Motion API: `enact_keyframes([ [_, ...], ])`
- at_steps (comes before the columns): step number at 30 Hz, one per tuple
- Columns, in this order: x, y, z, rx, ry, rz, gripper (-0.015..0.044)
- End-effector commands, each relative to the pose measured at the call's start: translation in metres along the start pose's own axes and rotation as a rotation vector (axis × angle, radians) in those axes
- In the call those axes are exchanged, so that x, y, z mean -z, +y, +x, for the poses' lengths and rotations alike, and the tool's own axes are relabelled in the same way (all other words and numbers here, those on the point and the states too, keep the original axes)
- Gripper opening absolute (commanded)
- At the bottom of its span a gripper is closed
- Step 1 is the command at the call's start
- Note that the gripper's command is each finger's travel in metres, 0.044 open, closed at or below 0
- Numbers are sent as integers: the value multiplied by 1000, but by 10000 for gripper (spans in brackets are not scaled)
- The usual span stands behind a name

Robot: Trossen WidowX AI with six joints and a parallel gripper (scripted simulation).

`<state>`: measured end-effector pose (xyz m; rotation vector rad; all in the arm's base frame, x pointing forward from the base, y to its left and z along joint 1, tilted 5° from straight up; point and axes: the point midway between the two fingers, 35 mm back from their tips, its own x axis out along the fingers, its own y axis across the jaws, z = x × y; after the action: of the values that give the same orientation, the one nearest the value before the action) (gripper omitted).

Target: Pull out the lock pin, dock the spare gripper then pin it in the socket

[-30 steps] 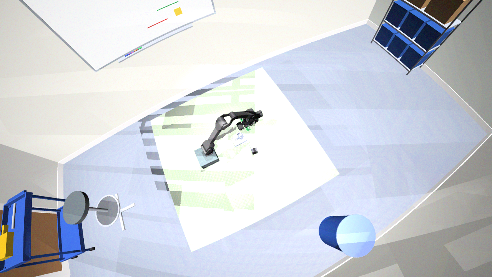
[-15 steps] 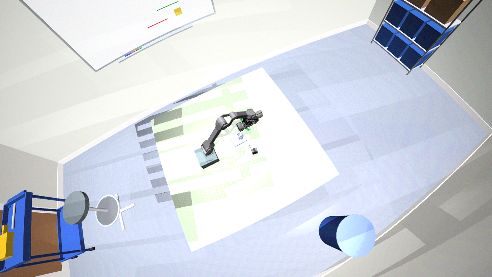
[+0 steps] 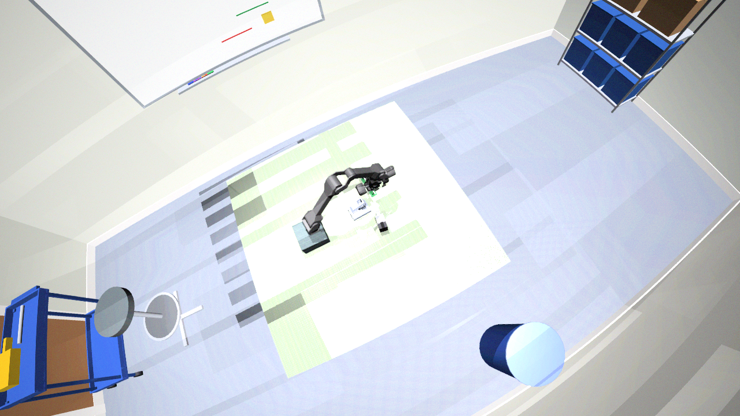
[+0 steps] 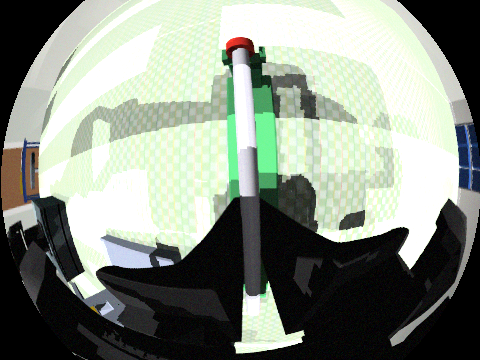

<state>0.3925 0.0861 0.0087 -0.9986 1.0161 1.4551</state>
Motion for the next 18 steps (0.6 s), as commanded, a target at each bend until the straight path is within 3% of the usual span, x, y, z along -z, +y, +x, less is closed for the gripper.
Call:
enact_keyframes([
  [1,2,0,4,-5,4,2,0],
  [8,0,0,0,0,0,0,0],
  [18,0,0,0,0,0,0,263],
])
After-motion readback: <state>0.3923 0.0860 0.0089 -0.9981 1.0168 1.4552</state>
